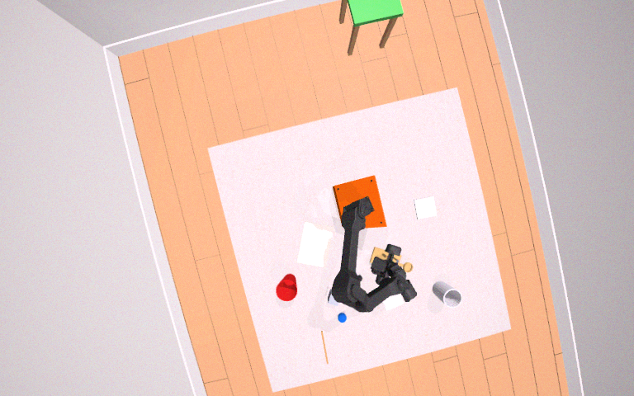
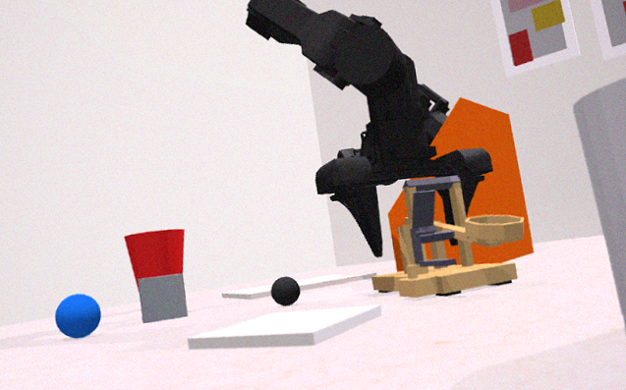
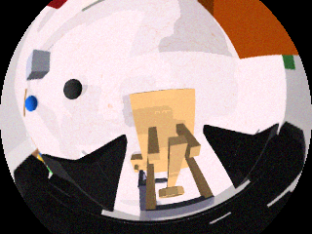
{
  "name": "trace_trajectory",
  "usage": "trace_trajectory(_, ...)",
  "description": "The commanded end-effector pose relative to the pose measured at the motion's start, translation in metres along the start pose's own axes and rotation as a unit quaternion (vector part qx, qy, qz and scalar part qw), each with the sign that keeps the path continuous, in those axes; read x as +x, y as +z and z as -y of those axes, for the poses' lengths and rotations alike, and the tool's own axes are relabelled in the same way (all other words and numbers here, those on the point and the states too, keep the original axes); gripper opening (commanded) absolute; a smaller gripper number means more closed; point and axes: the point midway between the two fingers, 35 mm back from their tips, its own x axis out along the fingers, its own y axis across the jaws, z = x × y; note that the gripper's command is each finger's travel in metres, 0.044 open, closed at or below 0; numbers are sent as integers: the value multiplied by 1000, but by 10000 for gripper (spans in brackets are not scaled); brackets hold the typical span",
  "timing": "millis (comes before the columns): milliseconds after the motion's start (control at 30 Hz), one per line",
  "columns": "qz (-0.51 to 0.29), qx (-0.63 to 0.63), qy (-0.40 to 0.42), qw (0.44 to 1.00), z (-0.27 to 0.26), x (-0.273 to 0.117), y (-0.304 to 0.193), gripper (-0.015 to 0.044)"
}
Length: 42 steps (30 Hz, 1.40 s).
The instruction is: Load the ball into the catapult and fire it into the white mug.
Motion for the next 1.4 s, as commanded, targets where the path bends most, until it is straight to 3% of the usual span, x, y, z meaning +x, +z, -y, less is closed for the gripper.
trace_trajectory(0, 5, -4, -2, 1000, 3, 8, 3, 440)
trace_trajectory(133, 5, -4, -2, 1000, 3, 9, 3, 440)
trace_trajectory(500, 2, -1, -1, 1000, 1, 5, 1, 151)
trace_trajectory(700, 2, -1, -1, 1000, 1, 5, 1, 111)
trace_trajectory(833, 0, -2, -3, 1000, 1, -34, 0, 6)
trace_trajectory(1033, 0, -13, -3, 1000, 4, -45, -1, 0)
trace_trajectory(1367, -3, -178, -4, 984, 31, -45, -21, 0)
